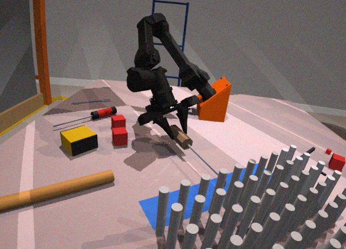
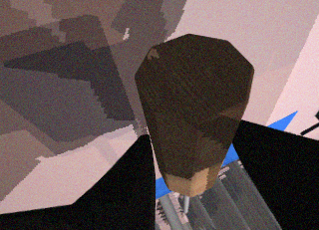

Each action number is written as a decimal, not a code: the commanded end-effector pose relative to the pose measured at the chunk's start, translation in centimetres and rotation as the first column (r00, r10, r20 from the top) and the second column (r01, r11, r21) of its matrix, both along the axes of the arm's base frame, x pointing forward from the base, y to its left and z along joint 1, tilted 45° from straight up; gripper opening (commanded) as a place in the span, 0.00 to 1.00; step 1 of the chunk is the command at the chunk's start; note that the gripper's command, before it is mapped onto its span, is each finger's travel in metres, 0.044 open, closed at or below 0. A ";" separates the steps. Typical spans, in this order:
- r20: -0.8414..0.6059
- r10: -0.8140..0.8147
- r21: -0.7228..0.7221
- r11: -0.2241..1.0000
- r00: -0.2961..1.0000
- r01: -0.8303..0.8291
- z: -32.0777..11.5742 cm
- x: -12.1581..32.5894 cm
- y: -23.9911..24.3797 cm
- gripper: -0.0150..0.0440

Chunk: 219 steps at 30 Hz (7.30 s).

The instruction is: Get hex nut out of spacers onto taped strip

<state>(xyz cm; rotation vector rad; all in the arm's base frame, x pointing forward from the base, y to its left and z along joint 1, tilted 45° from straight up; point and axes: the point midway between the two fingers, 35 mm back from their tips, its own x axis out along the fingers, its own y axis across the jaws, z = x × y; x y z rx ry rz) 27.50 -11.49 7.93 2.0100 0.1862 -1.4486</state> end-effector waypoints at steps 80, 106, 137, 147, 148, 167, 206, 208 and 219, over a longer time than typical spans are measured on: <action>-0.478 0.863 -0.064 0.149 0.162 -0.987 2.5 2.6 22.0 0.25; -0.593 0.656 0.091 -0.520 -0.466 -0.849 -2.0 0.9 30.1 0.25; -0.568 -0.225 0.376 -0.927 -0.792 -0.006 -7.2 -2.6 38.2 0.25; -0.499 -0.523 0.452 -0.837 -0.691 0.308 -9.1 -4.4 40.6 0.25; -0.491 -0.551 0.458 -0.822 -0.675 0.337 -9.3 -4.6 40.8 0.25; -0.313 -0.922 0.524 -0.367 -0.227 0.768 -13.1 -8.6 44.6 0.25; -0.017 -0.539 0.288 0.804 0.842 0.521 -21.5 -18.9 48.7 0.25; -0.013 -0.486 0.266 0.841 0.874 0.471 -22.0 -19.4 48.8 0.25; -0.014 -0.163 0.137 0.977 0.986 0.164 -24.5 -22.4 49.1 0.25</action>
